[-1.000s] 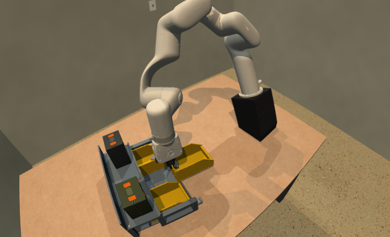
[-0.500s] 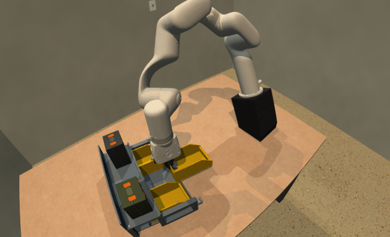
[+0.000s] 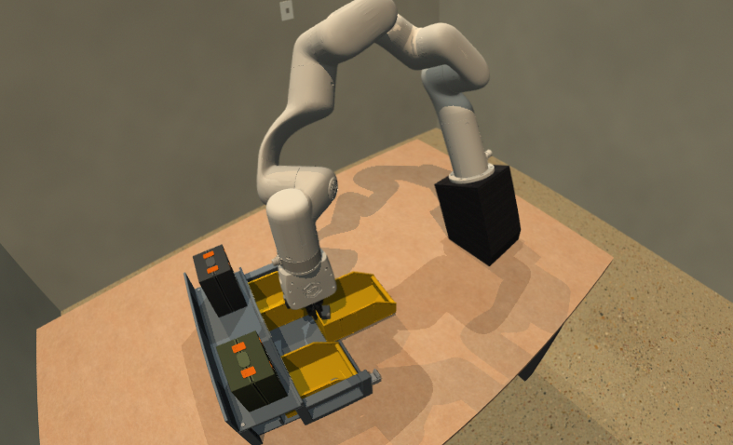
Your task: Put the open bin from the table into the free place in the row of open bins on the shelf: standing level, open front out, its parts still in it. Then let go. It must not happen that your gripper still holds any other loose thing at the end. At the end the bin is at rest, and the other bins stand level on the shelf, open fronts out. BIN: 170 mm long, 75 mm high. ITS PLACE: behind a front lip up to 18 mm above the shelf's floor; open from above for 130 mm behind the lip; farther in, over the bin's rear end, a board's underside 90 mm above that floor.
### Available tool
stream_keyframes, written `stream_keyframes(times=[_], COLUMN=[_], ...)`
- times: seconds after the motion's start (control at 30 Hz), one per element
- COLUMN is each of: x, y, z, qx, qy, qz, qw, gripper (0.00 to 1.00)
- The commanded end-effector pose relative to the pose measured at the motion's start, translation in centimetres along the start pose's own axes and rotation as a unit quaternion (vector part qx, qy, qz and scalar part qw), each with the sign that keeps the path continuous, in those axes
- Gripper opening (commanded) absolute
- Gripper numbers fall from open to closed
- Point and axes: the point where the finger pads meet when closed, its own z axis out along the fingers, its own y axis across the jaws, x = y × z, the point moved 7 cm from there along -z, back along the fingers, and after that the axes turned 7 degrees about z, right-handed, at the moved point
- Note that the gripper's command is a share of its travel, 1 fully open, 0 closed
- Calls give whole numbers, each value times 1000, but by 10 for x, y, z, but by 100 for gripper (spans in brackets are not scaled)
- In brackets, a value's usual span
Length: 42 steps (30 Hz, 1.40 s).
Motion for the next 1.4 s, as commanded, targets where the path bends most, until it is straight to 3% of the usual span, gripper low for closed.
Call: stream_keyframes(times=[0.0,0.47,0.5,1.37], x=[0,0,0,0], y=[-1,-1,-1,-1], z=[-2,-2,-2,-2], qx=[2,2,2,2], qy=[-1,-1,-1,-1], qz=[0,0,0,0], qw=[1000,1000,1000,1000], gripper=[0,0,33,33])
